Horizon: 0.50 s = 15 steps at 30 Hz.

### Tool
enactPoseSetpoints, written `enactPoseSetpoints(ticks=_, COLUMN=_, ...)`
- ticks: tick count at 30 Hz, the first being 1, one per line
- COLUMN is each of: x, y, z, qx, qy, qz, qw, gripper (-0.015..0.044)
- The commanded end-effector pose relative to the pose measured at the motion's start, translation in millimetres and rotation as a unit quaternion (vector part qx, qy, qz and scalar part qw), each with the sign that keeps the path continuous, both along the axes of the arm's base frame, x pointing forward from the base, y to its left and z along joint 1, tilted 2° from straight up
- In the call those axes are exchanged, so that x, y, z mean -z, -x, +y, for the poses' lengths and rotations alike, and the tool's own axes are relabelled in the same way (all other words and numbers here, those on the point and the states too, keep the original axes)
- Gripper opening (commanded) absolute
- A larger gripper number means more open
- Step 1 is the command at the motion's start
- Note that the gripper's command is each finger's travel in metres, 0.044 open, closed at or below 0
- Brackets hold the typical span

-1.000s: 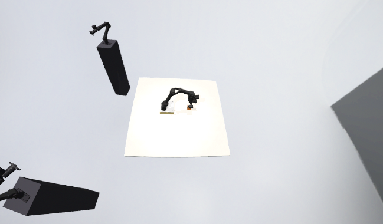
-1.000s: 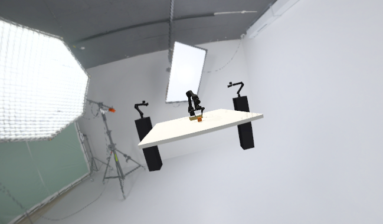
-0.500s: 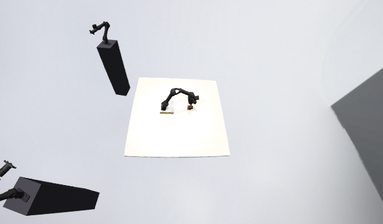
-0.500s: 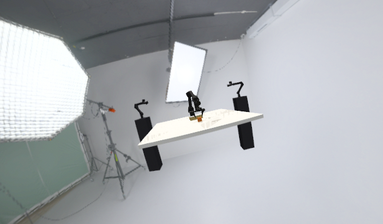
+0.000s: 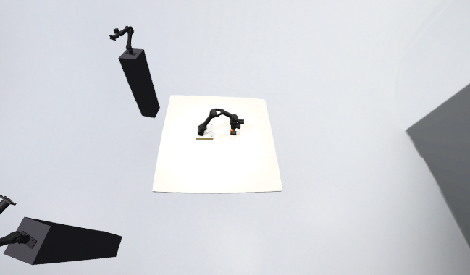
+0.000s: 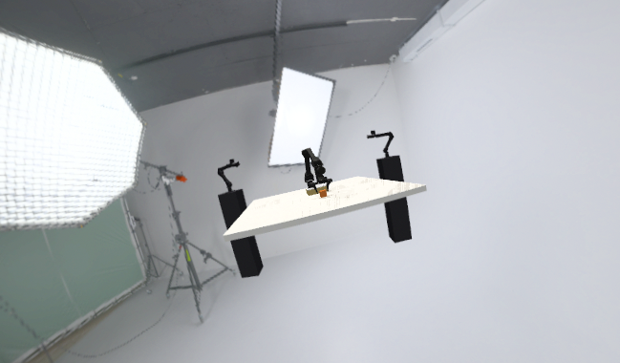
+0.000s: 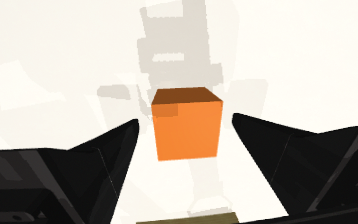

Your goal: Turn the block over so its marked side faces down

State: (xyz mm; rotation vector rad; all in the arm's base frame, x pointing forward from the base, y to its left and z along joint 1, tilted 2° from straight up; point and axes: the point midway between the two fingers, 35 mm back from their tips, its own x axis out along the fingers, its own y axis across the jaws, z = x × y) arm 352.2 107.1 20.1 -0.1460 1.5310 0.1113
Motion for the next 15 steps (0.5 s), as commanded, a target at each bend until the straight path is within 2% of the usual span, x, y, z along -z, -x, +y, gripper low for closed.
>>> enactPoseSetpoints(ticks=1, x=4.7, y=1.7, z=0.2, qx=-0.002, qy=-0.001, qz=0.005, qw=1.000, gripper=0.0335)
enactPoseSetpoints(ticks=5, x=4.7, y=1.7, z=0.2, qx=-0.002, qy=-0.001, qz=0.005, qw=1.000, gripper=0.0230)
enactPoseSetpoints(ticks=15, x=4.7, y=1.7, z=0.2, qx=-0.002, qy=-0.001, qz=0.005, qw=1.000, gripper=0.0163)
